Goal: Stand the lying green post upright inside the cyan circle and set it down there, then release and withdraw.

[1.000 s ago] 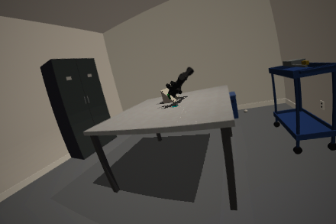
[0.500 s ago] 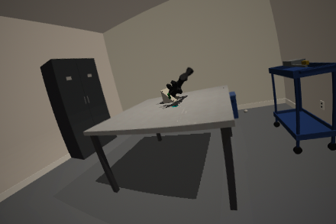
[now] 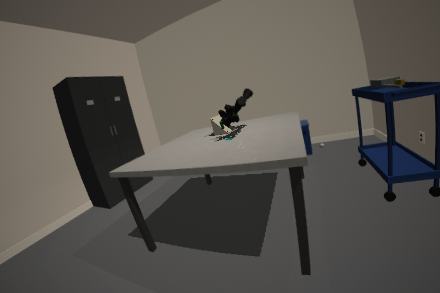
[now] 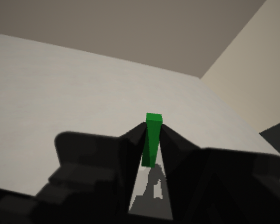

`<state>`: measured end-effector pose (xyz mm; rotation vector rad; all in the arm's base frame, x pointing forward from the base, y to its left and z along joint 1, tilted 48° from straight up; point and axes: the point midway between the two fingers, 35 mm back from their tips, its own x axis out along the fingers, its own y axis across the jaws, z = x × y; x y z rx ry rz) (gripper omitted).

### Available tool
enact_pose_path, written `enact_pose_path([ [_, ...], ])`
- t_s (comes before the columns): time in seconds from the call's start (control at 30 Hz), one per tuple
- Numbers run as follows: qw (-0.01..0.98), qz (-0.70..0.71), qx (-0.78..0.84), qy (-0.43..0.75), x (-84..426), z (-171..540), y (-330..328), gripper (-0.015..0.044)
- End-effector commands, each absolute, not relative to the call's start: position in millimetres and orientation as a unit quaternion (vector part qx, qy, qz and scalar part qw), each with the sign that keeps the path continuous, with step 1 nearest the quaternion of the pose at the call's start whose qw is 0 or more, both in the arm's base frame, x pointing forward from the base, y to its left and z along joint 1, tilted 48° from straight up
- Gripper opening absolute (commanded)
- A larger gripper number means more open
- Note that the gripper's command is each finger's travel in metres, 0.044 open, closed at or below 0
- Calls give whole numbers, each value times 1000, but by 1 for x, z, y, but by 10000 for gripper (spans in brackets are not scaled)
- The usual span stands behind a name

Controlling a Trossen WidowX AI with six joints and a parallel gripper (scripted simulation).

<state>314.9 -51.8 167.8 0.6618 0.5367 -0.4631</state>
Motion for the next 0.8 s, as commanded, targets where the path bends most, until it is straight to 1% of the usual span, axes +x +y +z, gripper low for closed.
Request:
enact_pose_path([
  [0.0, 886, -227, 326, 238, 312, 171, -52, 23],
  [0.77, 887, -239, 362, 159, 306, 180, -51, 23],
])
